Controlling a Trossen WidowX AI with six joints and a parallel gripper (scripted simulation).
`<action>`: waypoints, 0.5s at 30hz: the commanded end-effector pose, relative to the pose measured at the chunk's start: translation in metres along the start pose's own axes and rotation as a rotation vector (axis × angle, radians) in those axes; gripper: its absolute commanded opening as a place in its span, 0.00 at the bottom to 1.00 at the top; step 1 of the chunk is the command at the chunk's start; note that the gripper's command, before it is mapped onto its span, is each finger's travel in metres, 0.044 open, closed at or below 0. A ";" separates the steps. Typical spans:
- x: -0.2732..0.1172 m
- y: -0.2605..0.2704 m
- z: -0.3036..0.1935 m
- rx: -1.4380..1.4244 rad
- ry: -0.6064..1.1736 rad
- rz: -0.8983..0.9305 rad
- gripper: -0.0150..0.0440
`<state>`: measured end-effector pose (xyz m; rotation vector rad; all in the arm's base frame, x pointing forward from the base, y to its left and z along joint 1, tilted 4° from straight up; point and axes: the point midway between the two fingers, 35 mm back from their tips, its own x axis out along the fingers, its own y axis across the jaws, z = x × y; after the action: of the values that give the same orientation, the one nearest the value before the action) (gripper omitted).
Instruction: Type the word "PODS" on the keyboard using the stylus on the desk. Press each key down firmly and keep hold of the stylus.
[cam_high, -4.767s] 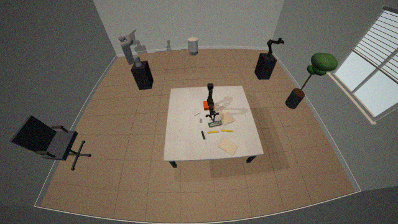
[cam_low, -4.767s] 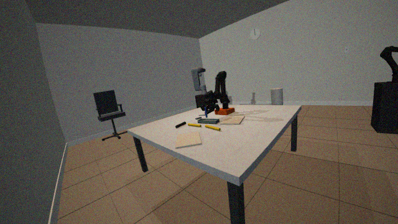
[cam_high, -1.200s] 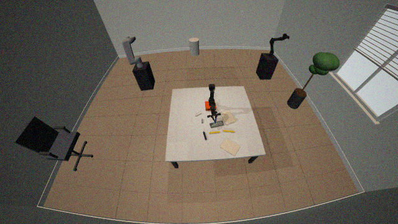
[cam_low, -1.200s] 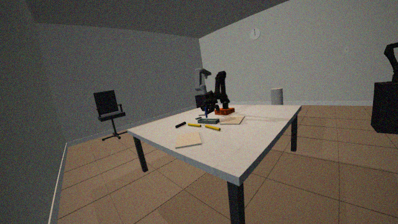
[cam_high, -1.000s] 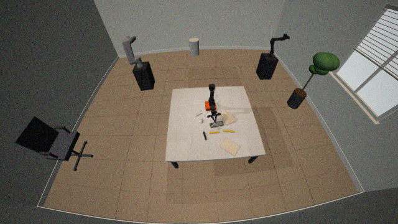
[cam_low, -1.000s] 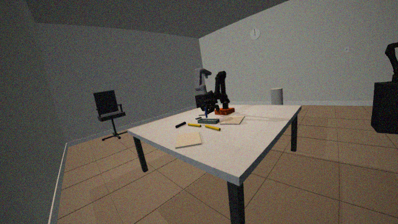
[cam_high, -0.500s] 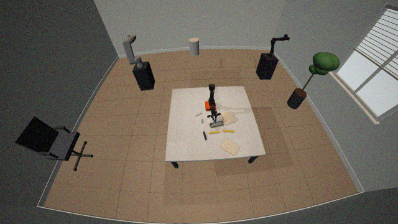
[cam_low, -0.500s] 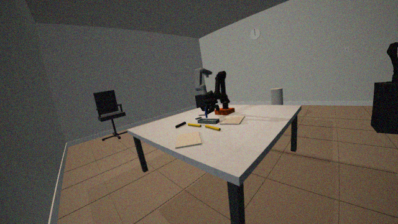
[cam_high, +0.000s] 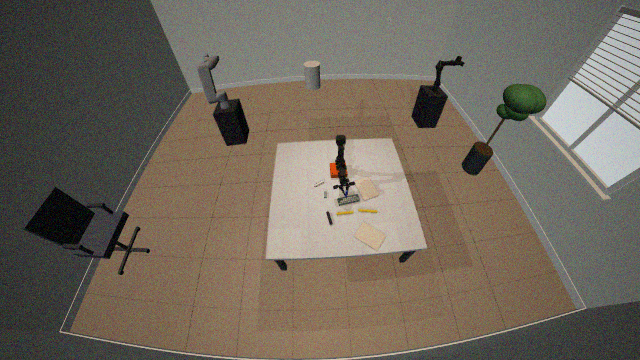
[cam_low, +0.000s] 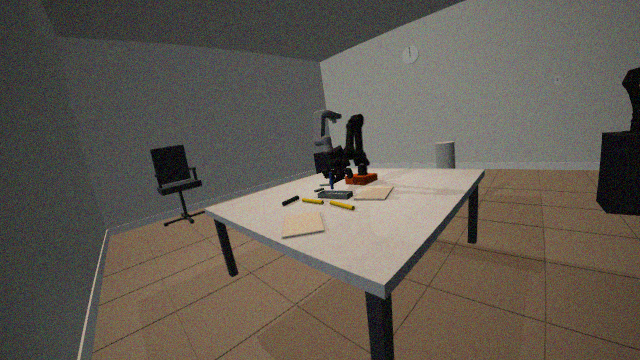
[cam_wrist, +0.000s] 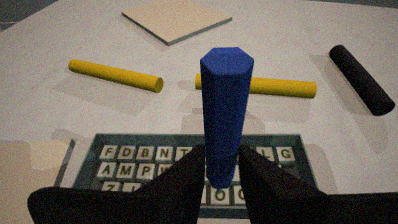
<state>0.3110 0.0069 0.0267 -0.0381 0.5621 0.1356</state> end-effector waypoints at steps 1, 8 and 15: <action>-0.001 0.000 -0.002 -0.001 0.007 -0.001 0.39; -0.002 0.000 0.001 -0.001 0.007 -0.001 0.39; -0.009 0.000 0.015 -0.001 0.006 -0.001 0.39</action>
<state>0.3081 0.0069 0.0353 -0.0364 0.5781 0.1352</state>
